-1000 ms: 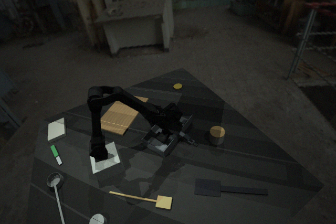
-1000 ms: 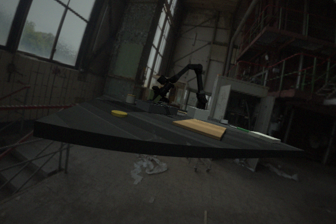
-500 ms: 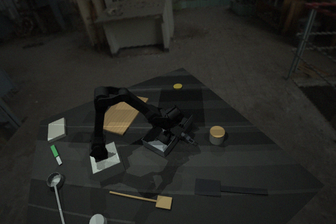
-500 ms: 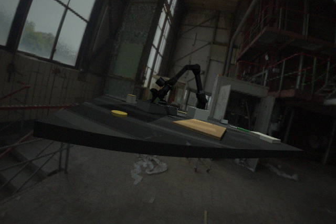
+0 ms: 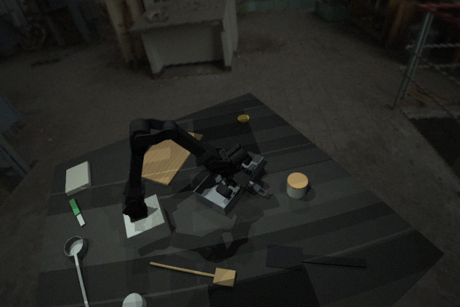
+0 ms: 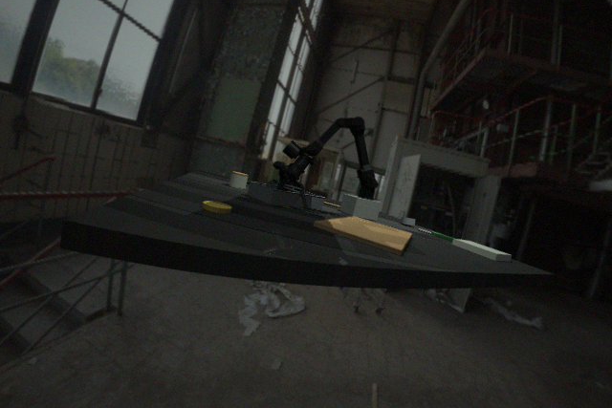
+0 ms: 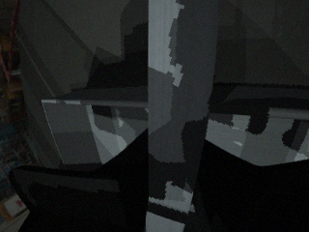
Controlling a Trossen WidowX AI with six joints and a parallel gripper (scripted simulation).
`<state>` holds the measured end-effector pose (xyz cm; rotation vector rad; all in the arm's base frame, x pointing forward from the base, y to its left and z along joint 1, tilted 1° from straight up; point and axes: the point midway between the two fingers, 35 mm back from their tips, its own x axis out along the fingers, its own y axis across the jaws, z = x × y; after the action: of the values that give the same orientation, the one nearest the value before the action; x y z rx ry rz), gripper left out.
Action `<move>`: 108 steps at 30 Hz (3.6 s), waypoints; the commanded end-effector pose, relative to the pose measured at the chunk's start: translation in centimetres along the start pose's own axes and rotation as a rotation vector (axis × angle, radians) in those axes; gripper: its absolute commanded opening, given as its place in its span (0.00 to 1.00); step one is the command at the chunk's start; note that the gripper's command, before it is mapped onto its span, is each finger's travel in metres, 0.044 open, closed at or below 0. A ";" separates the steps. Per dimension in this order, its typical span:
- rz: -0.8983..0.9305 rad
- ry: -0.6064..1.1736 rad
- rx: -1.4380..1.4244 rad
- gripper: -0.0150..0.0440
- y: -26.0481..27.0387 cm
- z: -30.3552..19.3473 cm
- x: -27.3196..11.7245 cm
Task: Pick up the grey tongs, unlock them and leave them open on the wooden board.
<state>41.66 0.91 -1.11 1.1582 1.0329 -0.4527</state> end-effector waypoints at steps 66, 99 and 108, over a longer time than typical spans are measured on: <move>-0.448 0.001 0.013 0.00 4.4 0.0 -5.9; -0.498 0.130 -0.438 0.00 7.3 -11.2 -5.9; -0.486 0.199 -0.692 0.00 7.9 -17.4 -6.5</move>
<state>37.96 16.18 7.20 0.4112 1.4959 -0.3973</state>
